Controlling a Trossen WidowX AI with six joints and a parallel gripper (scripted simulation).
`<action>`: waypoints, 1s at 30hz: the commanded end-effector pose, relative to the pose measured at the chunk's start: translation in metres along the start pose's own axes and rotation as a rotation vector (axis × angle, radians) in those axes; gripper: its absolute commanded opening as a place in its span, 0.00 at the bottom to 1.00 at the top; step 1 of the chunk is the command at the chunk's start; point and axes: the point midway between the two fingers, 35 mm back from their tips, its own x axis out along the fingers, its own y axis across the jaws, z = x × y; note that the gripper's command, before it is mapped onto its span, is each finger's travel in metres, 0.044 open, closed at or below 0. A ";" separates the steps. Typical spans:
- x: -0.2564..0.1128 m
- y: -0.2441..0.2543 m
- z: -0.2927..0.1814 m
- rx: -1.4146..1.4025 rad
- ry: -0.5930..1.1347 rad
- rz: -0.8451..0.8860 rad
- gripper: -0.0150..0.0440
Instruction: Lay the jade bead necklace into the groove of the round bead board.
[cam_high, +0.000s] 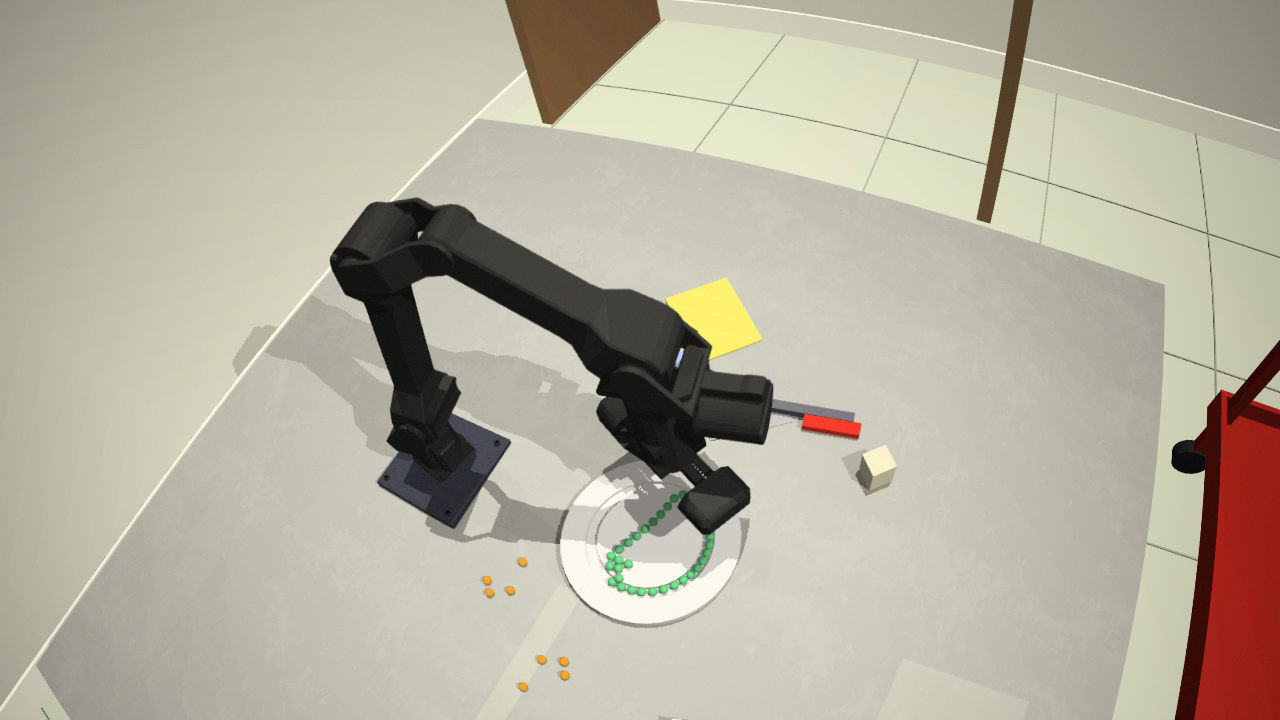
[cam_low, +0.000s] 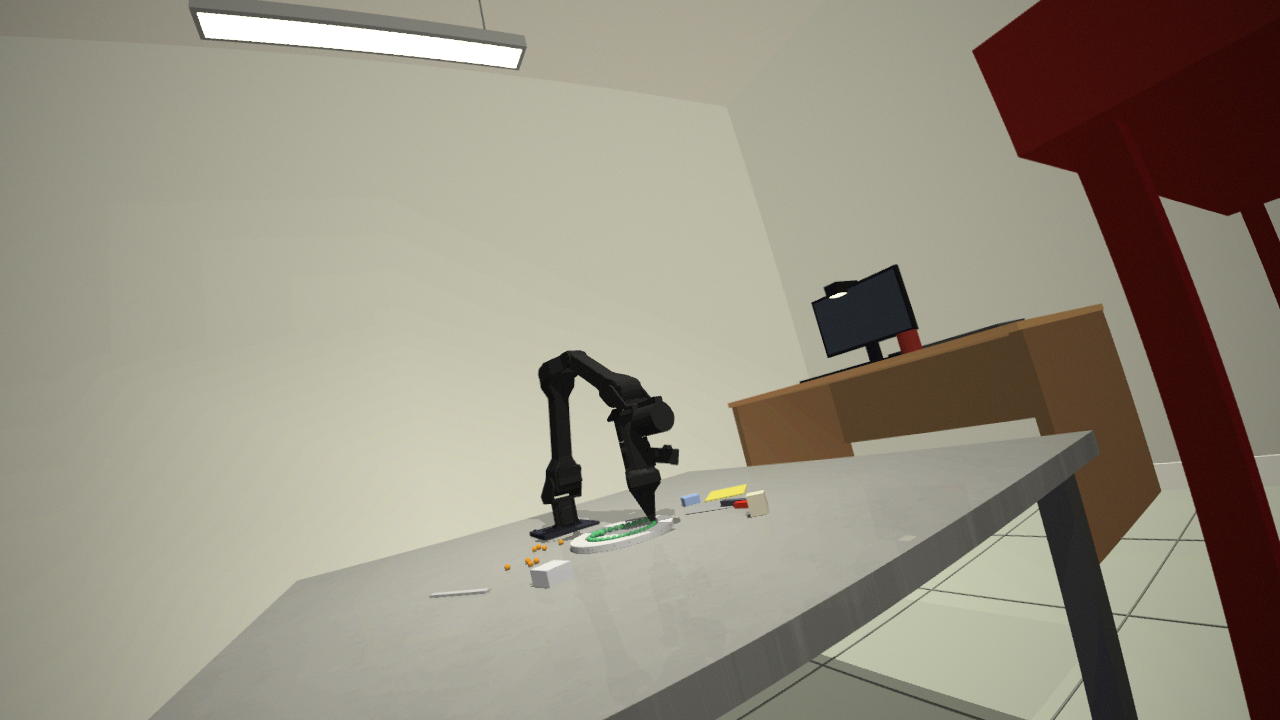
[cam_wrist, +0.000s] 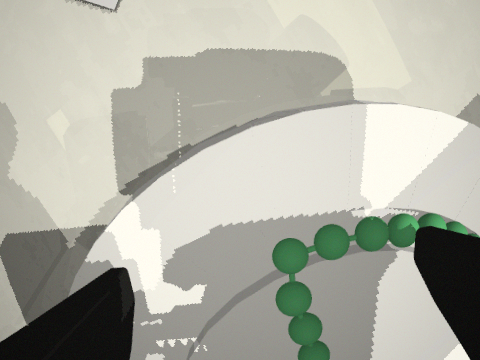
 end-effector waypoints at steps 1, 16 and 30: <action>-0.003 0.000 0.000 0.005 0.004 -0.001 1.00; -0.003 0.000 0.000 0.006 0.005 -0.001 1.00; -0.012 -0.001 -0.003 -0.030 0.005 -0.001 0.87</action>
